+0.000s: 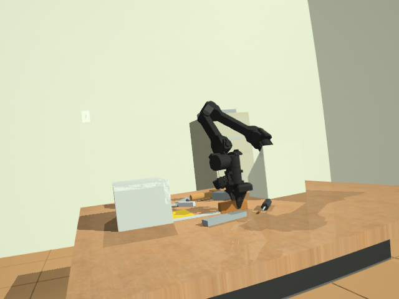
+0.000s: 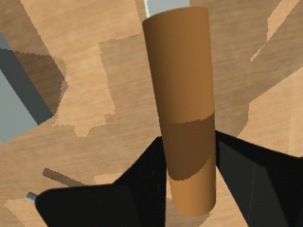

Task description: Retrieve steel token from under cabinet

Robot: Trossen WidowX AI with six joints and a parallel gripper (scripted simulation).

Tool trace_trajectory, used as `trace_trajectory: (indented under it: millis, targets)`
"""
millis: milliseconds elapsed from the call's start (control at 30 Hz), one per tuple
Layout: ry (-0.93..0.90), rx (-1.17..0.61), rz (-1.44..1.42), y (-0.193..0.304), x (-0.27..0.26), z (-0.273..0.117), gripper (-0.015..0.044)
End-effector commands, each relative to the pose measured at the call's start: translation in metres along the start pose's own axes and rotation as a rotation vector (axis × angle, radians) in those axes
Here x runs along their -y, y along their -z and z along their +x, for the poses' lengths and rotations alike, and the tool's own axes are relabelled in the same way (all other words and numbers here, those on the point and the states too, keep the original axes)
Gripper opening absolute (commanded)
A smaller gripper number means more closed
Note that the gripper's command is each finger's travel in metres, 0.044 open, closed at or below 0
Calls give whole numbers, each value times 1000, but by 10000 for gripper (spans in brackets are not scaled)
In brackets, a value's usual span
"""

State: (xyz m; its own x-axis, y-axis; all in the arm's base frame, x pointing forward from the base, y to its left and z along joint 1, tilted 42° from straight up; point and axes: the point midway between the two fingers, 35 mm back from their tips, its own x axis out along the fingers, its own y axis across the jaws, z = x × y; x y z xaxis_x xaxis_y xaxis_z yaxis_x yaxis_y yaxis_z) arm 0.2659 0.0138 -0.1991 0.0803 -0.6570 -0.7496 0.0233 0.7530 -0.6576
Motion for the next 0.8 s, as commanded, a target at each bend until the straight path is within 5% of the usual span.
trace_trajectory:
  millis: [0, 767]
  targets:
    - [-2, -1, -2, -7, 0, 0, 0]
    - [-1, 1, -2, -37, 0, 0, 0]
